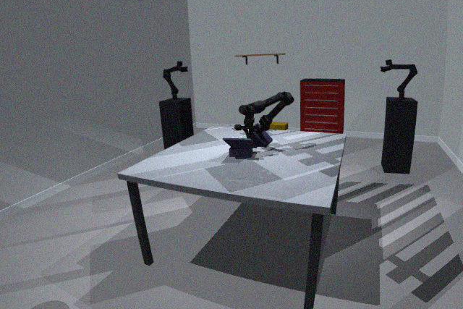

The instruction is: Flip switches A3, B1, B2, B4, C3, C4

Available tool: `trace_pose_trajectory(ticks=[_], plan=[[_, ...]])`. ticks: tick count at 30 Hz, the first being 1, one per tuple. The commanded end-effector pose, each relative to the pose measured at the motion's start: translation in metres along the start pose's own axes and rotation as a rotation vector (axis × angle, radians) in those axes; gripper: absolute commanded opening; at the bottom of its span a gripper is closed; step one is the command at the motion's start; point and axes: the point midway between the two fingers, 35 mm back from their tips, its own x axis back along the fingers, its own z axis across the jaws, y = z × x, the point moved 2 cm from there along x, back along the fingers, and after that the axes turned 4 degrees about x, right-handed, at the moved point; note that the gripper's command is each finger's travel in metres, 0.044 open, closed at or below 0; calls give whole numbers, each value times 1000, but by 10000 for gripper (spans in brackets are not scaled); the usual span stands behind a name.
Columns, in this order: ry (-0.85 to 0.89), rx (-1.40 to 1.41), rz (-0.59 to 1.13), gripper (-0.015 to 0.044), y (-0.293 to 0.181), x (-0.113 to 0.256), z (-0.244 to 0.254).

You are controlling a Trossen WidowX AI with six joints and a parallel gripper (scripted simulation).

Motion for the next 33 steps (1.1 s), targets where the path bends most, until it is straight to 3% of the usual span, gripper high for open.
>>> trace_pose_trajectory(ticks=[1, 28, 33], plan=[[-3, -4, 2, 0, 0, -1, -1], [-3, -4, 1, 0, 0, -4, -1], [-10, -3, -9, 0, -2, 41, -3]])
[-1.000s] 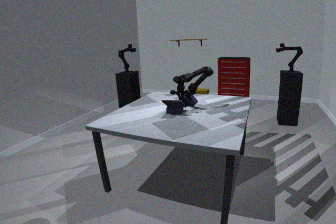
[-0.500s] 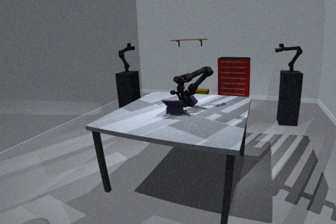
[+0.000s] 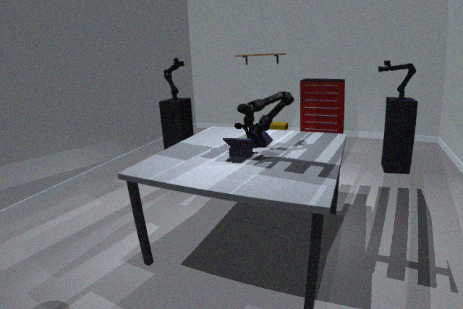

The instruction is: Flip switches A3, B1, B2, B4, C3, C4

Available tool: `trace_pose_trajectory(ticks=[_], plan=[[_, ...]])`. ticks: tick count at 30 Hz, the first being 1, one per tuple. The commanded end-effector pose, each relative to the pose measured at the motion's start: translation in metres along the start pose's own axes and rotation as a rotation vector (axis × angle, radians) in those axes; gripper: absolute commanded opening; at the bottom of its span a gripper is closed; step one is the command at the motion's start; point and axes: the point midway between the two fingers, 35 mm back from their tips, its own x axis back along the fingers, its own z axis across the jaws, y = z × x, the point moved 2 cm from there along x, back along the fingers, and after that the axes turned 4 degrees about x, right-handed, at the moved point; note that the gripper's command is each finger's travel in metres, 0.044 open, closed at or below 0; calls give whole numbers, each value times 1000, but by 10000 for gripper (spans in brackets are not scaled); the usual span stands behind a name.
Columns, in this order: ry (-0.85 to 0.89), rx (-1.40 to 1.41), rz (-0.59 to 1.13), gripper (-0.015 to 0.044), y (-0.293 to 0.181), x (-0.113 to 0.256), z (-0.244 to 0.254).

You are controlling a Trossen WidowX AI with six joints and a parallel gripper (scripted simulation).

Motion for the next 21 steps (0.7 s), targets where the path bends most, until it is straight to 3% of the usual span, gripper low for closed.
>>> trace_pose_trajectory(ticks=[1, 12, 17, 21], plan=[[-10, 8, -35, 0, 2, 40, -1], [-10, 8, -41, 0, 0, 49, -21], [-7, 9, -18, 0, 3, 16, -21], [-7, 9, -17, 0, 3, 14, -21]])
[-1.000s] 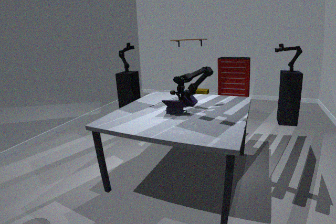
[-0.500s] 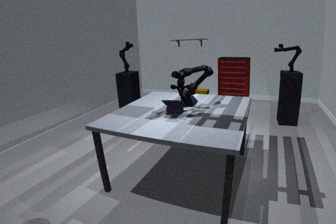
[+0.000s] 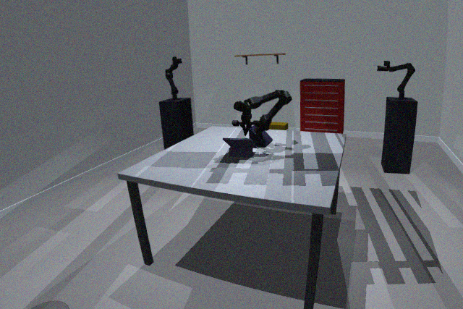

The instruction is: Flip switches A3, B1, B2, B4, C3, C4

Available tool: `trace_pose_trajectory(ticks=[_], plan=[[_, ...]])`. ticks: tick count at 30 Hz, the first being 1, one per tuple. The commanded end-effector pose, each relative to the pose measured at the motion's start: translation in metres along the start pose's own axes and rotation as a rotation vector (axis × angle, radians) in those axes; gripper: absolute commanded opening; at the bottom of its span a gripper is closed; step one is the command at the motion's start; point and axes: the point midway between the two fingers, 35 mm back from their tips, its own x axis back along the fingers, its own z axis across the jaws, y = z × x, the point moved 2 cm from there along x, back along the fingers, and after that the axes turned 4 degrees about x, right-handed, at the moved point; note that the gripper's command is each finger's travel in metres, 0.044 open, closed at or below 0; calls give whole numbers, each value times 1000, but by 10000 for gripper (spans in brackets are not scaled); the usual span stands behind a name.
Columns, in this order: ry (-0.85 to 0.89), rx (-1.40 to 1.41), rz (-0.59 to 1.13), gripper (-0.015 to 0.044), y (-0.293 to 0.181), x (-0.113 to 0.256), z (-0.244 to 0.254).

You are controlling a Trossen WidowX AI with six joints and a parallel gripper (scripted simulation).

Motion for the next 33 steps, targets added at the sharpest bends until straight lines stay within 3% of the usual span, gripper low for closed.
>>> trace_pose_trajectory(ticks=[1, 33], plan=[[-4, -12, 2, 0, -2, -3, -2], [-3, -12, 1, 0, -1, -27, -2]])
